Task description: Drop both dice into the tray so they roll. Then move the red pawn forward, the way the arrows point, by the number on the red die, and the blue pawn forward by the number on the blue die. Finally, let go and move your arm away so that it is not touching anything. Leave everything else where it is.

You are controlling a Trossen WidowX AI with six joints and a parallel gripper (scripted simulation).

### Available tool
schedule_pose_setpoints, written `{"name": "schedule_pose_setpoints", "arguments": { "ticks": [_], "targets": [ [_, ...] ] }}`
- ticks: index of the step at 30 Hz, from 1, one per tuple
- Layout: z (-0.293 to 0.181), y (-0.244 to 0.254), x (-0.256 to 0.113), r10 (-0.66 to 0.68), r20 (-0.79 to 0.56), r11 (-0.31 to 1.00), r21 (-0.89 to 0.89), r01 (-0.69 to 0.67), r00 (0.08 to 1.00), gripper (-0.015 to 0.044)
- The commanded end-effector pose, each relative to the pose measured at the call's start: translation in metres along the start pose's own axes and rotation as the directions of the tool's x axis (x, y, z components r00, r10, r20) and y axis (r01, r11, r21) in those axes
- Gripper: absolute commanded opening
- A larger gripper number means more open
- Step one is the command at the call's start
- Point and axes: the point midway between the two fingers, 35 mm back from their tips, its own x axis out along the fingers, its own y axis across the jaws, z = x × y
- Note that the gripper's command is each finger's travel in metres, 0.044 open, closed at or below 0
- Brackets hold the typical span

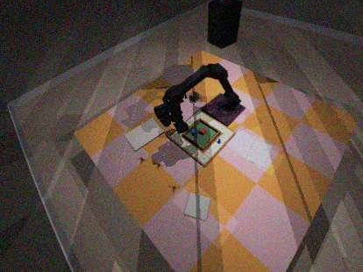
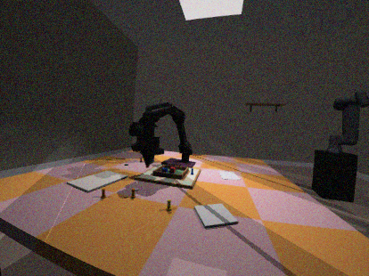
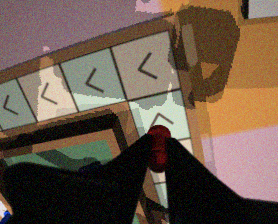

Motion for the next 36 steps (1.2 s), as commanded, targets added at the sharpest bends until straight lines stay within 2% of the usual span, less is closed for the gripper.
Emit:
{"name": "schedule_pose_setpoints", "arguments": {
  "ticks": [1, 18, 22, 36],
  "targets": [
    [0.002, 0.001, -0.016, -0.001, 0.006, 1.000, 0.002, 0.001, 1.000, 0.0000],
    [-0.005, 0.003, -0.090, -0.001, 0.005, 1.000, 0.002, 0.001, 1.000, 0.0000],
    [-0.005, 0.013, -0.088, 0.000, 0.006, 1.000, 0.002, 0.000, 1.000, 0.0000],
    [-0.009, 0.112, -0.056, 0.008, 0.008, 1.000, 0.002, -0.008, 1.000, 0.0000]
  ]
}}
